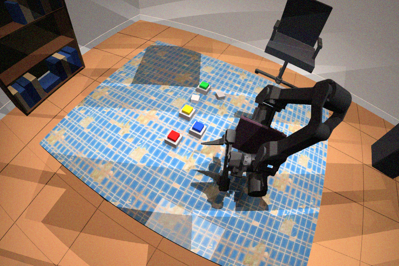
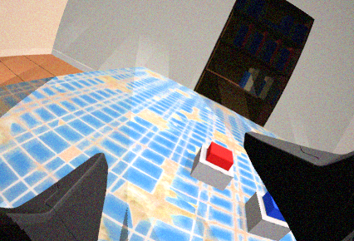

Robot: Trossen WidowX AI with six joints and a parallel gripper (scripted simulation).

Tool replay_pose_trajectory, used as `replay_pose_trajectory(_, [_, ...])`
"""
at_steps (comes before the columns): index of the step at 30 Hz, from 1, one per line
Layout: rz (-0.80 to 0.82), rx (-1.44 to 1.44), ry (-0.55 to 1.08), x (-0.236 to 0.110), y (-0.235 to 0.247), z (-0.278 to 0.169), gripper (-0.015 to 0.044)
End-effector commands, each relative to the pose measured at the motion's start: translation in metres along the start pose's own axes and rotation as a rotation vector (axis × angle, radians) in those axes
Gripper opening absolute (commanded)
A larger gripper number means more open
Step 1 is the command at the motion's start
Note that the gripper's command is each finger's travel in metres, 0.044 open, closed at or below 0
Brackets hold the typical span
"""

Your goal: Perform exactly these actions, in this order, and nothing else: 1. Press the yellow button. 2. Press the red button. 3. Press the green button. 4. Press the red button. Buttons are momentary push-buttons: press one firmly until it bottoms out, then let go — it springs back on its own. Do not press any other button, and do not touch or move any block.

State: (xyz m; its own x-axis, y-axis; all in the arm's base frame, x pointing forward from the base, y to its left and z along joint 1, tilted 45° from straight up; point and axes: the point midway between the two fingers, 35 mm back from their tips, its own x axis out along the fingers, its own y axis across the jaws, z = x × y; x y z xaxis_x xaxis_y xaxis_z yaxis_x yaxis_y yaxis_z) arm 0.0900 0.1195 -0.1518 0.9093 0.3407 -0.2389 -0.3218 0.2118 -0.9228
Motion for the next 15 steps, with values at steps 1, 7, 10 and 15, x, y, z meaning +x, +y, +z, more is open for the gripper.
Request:
replay_pose_trajectory(1, [0.0,0.001,0.005,0.0,0.0,0.0,0.04])
replay_pose_trajectory(7, [0.008,0.051,0.244,0.006,0.004,0.008,0.04])
replay_pose_trajectory(10, [0.011,0.09,0.404,0.015,0.001,0.016,0.04])
replay_pose_trajectory(15, [0.018,0.168,0.668,0.04,-0.017,0.032,0.04])
